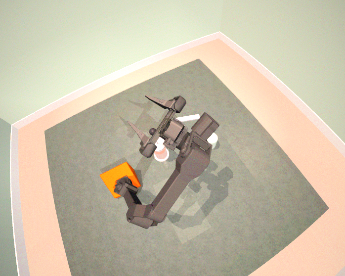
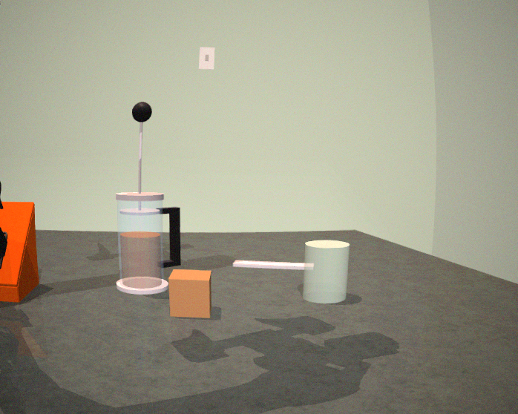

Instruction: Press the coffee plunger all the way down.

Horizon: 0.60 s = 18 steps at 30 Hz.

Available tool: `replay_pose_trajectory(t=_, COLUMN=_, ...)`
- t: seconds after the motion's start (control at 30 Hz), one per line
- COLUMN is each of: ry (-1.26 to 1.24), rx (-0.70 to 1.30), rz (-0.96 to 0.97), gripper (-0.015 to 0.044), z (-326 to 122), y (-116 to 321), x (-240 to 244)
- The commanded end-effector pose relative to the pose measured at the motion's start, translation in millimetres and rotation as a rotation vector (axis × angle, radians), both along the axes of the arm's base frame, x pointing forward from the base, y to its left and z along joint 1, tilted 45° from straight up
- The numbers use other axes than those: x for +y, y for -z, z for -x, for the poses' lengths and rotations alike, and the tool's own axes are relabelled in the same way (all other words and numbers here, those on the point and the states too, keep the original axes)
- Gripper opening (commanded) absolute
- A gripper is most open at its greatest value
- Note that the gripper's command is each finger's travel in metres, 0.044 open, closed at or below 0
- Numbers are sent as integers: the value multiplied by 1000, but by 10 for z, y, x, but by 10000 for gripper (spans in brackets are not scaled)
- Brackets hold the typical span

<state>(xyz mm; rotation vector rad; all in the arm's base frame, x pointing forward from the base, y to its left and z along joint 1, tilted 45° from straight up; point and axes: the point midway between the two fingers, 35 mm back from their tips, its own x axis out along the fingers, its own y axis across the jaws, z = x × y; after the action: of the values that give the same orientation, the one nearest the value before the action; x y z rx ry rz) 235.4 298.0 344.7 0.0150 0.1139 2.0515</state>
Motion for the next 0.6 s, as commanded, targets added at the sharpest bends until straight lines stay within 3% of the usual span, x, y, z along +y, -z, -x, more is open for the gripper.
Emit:
replay_pose_trajectory(t=0.0, ry=0, rx=4, rz=16, gripper=426, z=10, y=24, x=11)
replay_pose_trajectory(t=0.13, ry=5, rx=48, rz=242, gripper=440, z=149, y=355, x=135)
replay_pose_trajectory(t=0.3, ry=112, rx=92, rz=759, gripper=440, z=426, y=1109, x=220)
replay_pose_trajectory(t=0.57, ry=628, rx=-47, rz=1403, gripper=440, z=583, y=1946, x=-107)
